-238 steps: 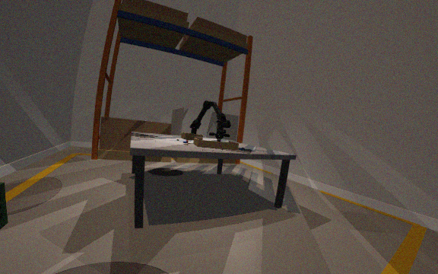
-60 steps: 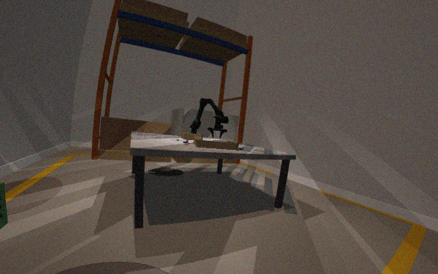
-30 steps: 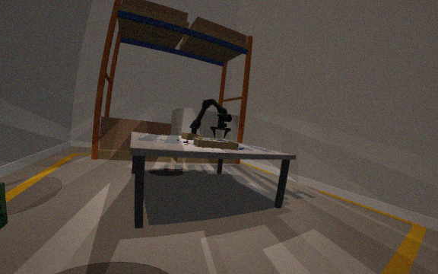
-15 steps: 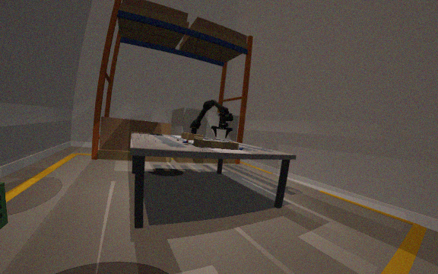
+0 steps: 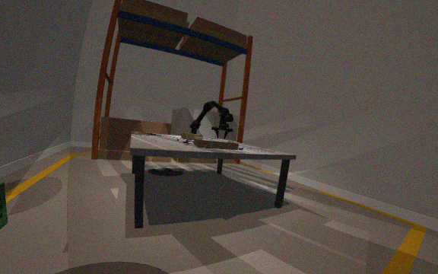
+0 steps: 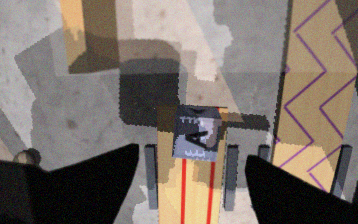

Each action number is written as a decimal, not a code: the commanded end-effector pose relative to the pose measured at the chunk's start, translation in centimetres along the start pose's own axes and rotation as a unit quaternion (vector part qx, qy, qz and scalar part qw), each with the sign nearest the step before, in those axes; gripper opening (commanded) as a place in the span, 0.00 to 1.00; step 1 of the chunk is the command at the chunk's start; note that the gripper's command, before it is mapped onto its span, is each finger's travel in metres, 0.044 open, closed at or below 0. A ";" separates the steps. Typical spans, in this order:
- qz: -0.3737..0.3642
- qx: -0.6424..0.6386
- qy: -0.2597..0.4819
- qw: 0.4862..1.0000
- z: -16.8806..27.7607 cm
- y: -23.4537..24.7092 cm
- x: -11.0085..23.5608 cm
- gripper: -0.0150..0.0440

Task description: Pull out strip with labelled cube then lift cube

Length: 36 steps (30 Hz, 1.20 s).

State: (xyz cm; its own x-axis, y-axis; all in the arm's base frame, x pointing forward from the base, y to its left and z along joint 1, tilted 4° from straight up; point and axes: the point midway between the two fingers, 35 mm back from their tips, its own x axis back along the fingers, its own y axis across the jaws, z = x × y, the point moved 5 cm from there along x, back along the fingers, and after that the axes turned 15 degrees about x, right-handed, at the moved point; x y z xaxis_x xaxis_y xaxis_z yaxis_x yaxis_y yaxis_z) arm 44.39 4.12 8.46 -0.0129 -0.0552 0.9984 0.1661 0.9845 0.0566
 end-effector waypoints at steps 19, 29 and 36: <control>0.003 0.002 0.004 1.000 0.0 -0.2 -4.0 0.68; 0.003 0.002 0.004 1.000 0.0 -0.2 -5.1 0.68; 0.001 0.001 0.003 1.000 0.0 -0.1 -4.8 0.54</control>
State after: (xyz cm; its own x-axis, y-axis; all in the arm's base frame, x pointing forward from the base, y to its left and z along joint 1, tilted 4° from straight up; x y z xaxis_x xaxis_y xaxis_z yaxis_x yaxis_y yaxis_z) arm 44.42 4.25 3.61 -0.0061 -0.0547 0.9985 0.1637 0.9850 0.0549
